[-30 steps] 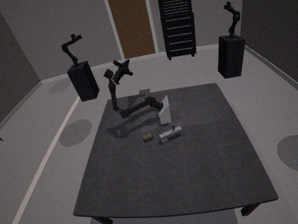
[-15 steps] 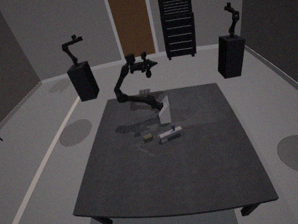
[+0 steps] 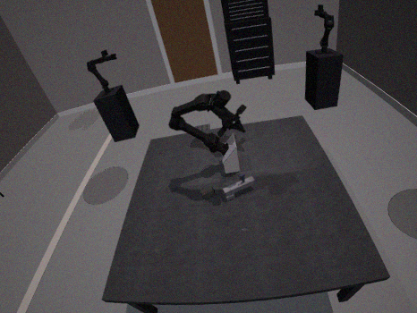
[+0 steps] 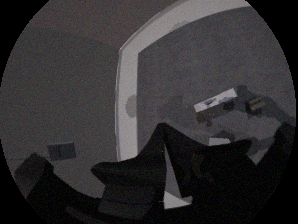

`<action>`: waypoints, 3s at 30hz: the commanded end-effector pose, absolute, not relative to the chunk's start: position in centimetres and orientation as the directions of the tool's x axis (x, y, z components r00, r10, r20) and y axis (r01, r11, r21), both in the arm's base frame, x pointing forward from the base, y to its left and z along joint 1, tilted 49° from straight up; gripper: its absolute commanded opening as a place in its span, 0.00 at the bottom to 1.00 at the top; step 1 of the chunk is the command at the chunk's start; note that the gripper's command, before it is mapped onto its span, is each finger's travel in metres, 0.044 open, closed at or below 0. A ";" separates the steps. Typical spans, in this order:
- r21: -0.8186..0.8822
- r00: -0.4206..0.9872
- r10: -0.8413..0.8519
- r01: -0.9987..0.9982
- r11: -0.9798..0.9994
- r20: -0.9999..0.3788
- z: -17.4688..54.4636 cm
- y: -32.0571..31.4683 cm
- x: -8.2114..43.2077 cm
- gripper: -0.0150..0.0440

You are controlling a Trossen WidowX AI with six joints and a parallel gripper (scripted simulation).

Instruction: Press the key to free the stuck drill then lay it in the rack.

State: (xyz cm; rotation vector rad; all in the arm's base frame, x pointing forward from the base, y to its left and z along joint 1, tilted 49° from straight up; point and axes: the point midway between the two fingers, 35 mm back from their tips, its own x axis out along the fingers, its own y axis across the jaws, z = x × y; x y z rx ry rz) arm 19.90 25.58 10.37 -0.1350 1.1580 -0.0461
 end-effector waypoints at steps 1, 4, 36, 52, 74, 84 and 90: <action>-0.348 0.335 -0.318 -0.034 0.937 -0.887 6.7 21.4 22.7 0.25; -0.514 0.244 -0.486 -0.065 0.855 -0.839 3.8 17.2 24.6 0.25; -0.720 -0.023 -0.750 -0.263 0.643 -0.661 -2.5 6.1 25.7 0.25; -0.720 -0.023 -0.750 -0.263 0.643 -0.661 -2.3 6.2 25.6 0.25; -0.720 -0.023 -0.750 -0.262 0.642 -0.661 -3.1 5.9 25.9 0.25; -0.720 -0.023 -0.750 -0.262 0.642 -0.661 -3.2 5.6 25.8 0.25; -0.720 -0.023 -0.750 -0.263 0.642 -0.661 -3.2 5.4 25.6 0.25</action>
